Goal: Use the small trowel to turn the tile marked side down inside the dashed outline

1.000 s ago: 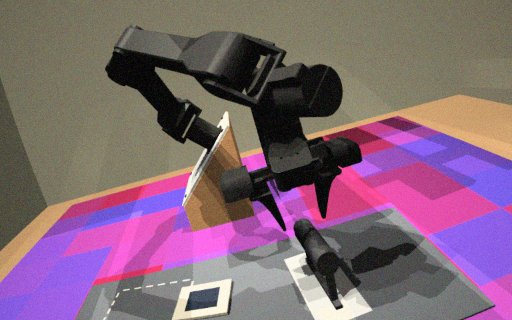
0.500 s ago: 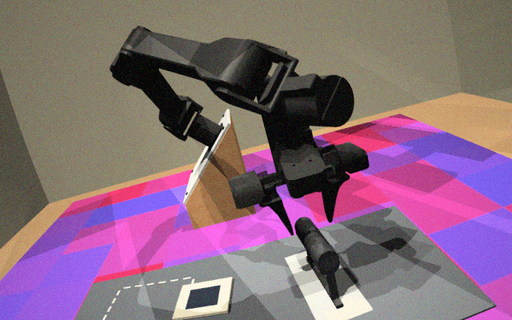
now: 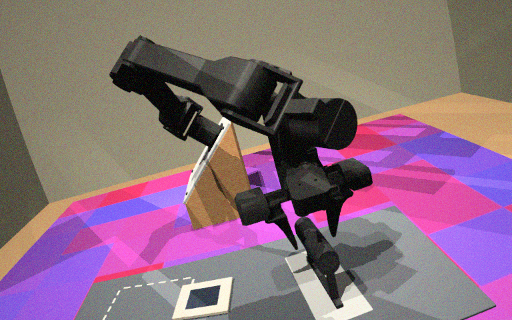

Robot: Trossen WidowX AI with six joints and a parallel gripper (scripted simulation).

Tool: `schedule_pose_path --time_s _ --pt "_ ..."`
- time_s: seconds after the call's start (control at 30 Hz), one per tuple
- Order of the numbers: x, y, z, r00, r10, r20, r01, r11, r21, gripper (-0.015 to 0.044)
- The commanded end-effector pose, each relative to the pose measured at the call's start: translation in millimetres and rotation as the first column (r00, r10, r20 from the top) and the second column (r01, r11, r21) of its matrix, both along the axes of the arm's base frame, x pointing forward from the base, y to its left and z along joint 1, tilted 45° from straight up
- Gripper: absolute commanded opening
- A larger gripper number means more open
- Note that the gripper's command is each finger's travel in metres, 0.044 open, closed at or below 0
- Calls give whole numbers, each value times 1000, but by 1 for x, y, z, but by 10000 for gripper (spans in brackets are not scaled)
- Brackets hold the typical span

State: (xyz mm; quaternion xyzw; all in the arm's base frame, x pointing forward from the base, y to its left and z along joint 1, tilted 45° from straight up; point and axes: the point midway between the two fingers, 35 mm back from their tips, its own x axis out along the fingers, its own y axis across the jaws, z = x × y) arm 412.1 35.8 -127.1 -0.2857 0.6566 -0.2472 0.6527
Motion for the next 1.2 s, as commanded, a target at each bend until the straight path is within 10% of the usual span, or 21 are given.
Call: schedule_pose_path --time_s 0.0,0.33,1.17 --pt "-1 -5 -5 1000 5 -5 -5 1000 -5 270" --pt "-1 -7 -7 1000 5 -5 -5 1000 -5 132" --pt "-1 -7 -7 998 -46 46 46 999 -3 130"
